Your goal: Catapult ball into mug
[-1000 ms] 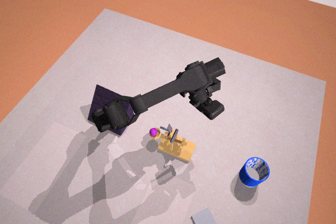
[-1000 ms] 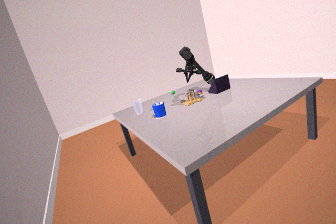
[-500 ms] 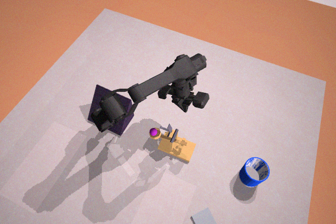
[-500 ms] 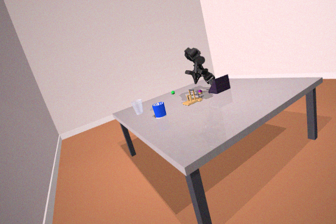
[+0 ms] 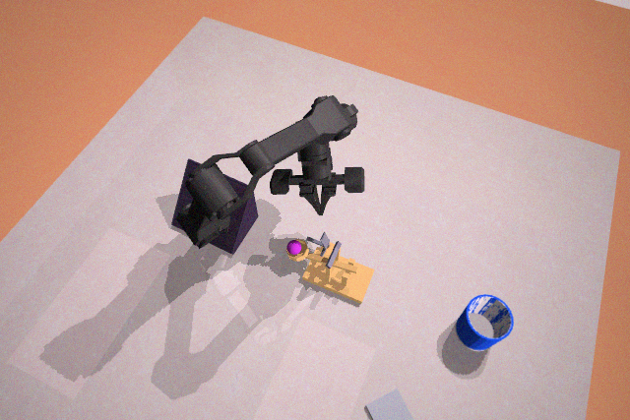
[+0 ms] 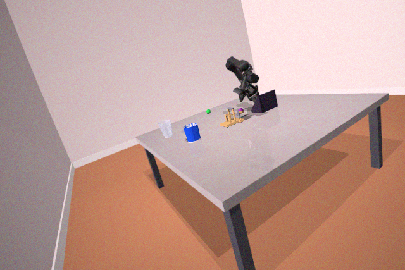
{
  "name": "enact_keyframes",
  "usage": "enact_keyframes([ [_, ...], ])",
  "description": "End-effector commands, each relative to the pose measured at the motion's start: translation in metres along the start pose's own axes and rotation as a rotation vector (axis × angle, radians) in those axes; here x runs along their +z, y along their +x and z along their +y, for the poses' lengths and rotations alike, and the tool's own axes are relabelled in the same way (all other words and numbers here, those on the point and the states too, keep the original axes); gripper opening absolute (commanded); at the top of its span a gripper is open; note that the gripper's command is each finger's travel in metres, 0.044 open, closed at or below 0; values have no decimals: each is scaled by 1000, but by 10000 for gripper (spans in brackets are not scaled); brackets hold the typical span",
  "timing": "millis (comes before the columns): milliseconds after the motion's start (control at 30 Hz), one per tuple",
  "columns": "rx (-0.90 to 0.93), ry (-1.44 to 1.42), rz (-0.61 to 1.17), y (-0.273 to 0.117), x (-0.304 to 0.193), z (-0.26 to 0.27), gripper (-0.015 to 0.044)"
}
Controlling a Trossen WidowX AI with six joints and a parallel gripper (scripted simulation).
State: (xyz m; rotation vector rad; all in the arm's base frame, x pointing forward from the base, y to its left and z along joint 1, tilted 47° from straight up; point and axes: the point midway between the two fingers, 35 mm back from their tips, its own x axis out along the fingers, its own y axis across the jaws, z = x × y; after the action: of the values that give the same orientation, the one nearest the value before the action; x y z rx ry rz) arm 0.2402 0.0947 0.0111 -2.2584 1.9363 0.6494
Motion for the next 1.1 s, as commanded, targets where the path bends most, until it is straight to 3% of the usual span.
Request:
enact_keyframes([
  [0,24,-124,52,4,-1,18,0],
  [1067,38,-197,83,38,15,29,0],
])
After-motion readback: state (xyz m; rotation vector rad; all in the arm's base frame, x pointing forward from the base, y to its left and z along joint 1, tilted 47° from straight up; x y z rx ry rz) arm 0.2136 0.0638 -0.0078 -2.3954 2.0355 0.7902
